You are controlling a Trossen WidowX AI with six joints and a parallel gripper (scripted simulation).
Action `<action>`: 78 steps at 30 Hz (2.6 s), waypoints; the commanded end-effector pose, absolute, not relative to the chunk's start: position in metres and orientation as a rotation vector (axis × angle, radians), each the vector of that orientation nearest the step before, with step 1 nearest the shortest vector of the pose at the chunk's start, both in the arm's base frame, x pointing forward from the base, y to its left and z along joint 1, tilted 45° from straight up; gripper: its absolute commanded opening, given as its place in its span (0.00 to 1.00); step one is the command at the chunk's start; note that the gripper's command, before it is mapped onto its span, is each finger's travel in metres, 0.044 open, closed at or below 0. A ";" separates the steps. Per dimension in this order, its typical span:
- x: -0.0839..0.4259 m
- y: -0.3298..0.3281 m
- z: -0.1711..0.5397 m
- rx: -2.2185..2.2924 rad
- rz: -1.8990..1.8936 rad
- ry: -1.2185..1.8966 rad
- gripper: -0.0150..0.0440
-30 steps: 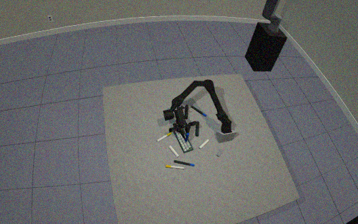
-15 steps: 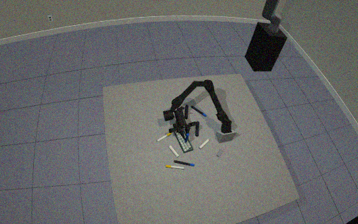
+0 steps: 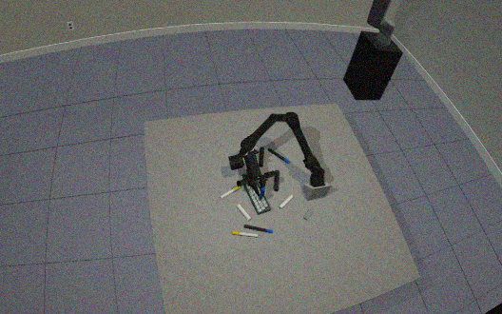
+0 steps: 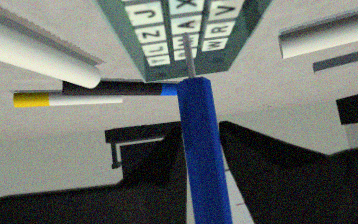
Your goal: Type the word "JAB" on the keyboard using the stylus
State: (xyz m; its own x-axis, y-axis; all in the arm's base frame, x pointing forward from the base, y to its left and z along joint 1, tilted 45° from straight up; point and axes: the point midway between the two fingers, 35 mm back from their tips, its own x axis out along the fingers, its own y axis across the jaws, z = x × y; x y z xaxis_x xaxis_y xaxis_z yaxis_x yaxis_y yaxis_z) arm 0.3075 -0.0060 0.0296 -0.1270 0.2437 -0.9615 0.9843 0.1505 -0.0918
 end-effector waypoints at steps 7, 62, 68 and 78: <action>0.307 -0.010 0.026 1.227 -1.055 1.539 0.39; 0.303 -0.037 0.105 1.224 -1.054 1.536 0.25; 0.300 -0.048 0.118 1.225 -1.055 1.537 0.25; 0.302 -0.062 0.103 1.225 -1.056 1.536 0.25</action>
